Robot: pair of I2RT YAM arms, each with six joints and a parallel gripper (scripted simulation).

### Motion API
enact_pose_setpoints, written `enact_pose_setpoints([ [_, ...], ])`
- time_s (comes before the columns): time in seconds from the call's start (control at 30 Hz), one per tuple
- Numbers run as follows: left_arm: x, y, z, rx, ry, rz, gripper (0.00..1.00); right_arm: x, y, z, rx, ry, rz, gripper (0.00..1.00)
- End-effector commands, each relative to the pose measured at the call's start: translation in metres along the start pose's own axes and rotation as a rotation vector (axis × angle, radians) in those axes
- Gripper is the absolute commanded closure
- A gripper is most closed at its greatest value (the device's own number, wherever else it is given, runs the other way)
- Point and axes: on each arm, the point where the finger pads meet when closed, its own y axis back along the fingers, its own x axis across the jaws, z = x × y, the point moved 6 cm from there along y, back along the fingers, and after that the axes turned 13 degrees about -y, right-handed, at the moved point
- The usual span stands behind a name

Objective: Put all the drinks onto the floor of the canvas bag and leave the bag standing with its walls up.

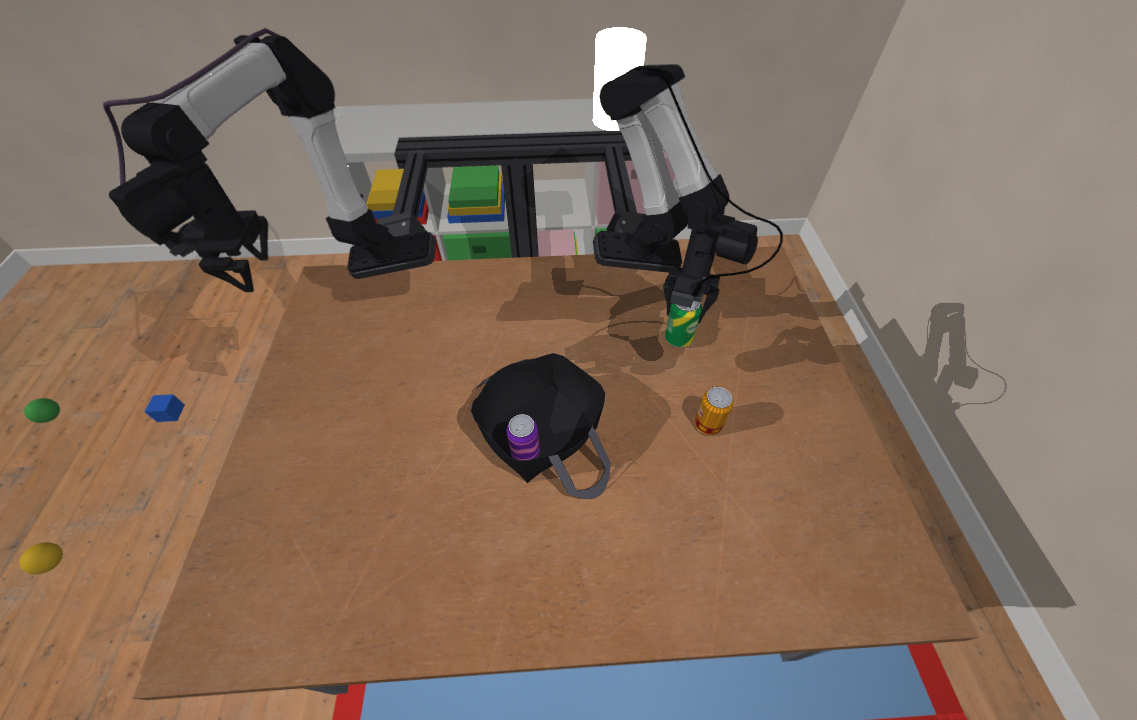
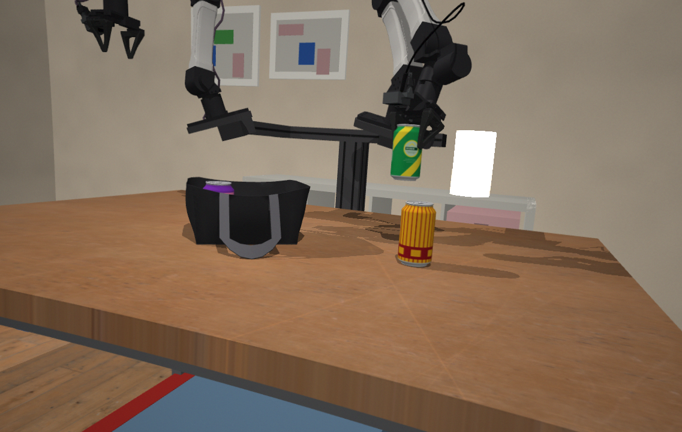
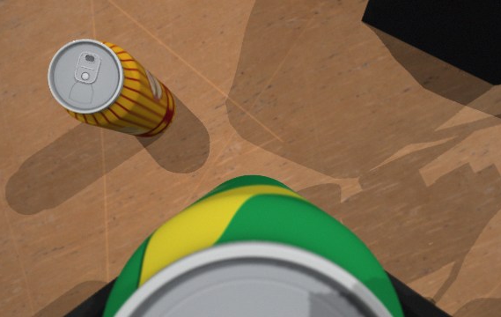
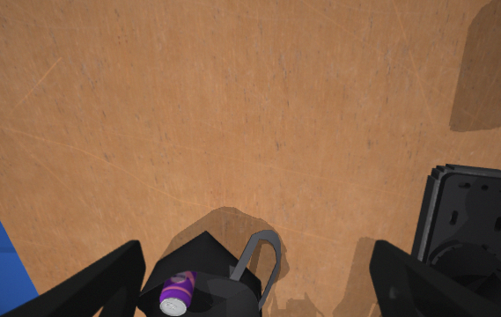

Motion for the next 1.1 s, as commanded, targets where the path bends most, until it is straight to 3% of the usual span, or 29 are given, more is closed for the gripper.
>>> enact_pose_setpoints([
  [0.0, 0.012, 0.001, 0.002, -0.001, 0.002, 0.049, 0.3, 0.003, 0.005, 0.0, -0.017, -0.001, 0.033, 0.14],
  [0.17, 0.006, -0.001, 0.003, -0.026, 0.001, 0.041, 0.3, 0.003, 0.005, 0.0, -0.017, -0.001, 0.033, 0.14],
  [0.2, 0.001, -0.004, 0.001, 0.022, 0.052, 0.05, 0.3, 0.003, 0.005, 0.0, -0.017, -0.001, 0.033, 0.14],
  [0.6, -0.009, -0.009, 0.033, -0.02, -0.006, 0.054, 0.3, 0.003, 0.005, 0.0, -0.017, -0.001, 0.033, 0.14],
  [0.67, -0.017, -0.016, 0.032, 0.026, 0.065, 0.07, 0.3, 0.003, 0.005, 0.0, -0.017, -0.001, 0.033, 0.14],
  [1.07, -0.026, -0.025, 0.077, -0.032, 0.071, 0.117, 0.3, 0.003, 0.005, 0.0, -0.017, -0.001, 0.033, 0.14],
])
